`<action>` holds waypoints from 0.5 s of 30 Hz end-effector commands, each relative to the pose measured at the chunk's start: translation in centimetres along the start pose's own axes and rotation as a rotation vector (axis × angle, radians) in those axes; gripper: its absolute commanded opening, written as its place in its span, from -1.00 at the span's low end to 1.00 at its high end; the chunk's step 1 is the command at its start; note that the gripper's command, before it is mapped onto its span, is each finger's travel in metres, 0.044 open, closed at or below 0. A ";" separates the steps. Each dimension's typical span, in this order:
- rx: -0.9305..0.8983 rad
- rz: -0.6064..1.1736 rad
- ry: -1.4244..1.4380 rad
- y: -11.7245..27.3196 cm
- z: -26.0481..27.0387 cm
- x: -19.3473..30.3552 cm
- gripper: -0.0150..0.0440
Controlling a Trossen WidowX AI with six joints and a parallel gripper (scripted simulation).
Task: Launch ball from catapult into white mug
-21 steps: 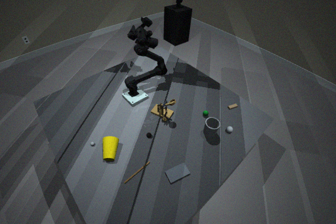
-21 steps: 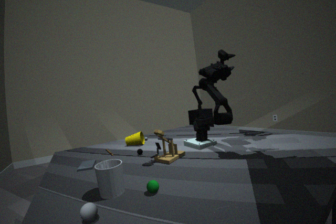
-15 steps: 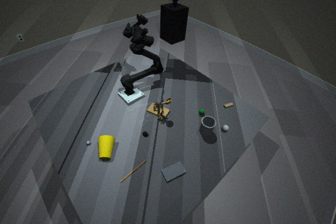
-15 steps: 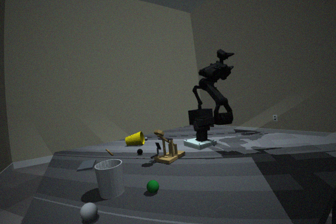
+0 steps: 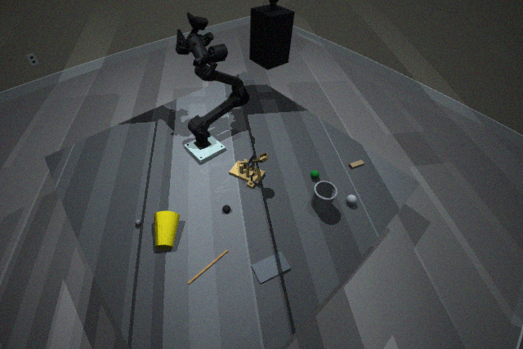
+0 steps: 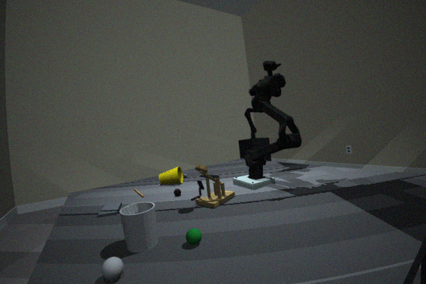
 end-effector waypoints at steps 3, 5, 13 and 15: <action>-0.050 0.148 0.053 -0.2 -0.1 3.8 1.00; -0.051 0.203 0.081 -0.2 -0.3 5.2 1.00; -0.063 0.433 0.201 0.7 -1.1 11.0 1.00; -0.073 0.493 0.231 1.2 -1.3 12.5 1.00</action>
Point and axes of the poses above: the point midway between the two fingers, 35 mm back from their tips, its own y axis back along the fingers, its own z axis across the jaws, x = y × z, the point moved 3 cm from there along y, back along the fingers, and after that the axes turned 4 degrees about -y, right-handed, at the moved point
